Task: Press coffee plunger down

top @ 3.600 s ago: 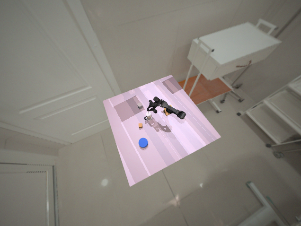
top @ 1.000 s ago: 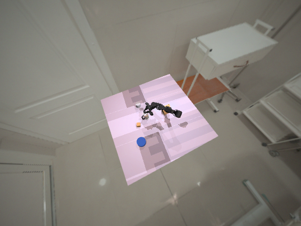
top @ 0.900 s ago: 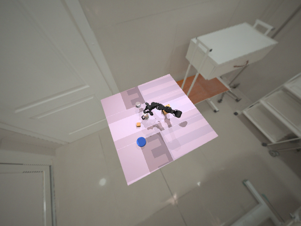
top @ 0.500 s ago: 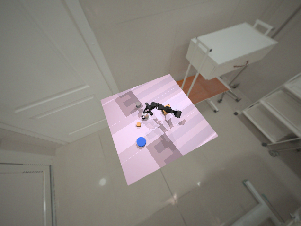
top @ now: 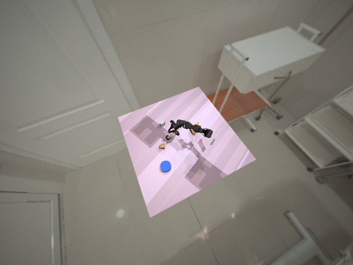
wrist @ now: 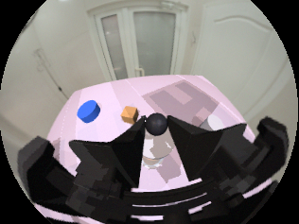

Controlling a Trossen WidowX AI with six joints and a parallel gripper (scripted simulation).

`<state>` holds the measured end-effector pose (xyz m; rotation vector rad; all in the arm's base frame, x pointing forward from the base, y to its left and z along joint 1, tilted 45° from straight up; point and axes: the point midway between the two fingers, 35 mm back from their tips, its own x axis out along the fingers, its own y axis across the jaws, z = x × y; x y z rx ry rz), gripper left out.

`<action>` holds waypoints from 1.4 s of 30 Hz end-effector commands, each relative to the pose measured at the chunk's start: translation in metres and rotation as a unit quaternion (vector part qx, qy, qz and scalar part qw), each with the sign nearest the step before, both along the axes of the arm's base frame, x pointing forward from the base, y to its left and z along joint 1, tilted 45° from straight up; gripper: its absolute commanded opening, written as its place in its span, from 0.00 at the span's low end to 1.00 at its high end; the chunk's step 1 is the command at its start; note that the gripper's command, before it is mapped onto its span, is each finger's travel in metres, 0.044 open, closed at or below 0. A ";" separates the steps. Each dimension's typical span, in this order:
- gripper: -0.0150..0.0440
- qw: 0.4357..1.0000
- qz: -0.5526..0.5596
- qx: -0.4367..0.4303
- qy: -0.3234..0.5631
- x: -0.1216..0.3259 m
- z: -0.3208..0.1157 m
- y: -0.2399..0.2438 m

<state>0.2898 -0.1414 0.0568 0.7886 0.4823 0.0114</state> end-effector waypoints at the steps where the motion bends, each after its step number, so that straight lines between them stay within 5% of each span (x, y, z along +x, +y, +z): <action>1: 0.46 1.000 0.006 0.009 0.005 0.000 -0.004 0.004; 24: 0.46 1.000 0.002 0.004 0.001 0.001 -0.001 0.000; 36: 0.99 1.000 0.002 0.004 0.001 0.001 -0.001 0.000; 42: 1.00 1.000 -0.005 0.002 -0.001 0.002 0.003 -0.006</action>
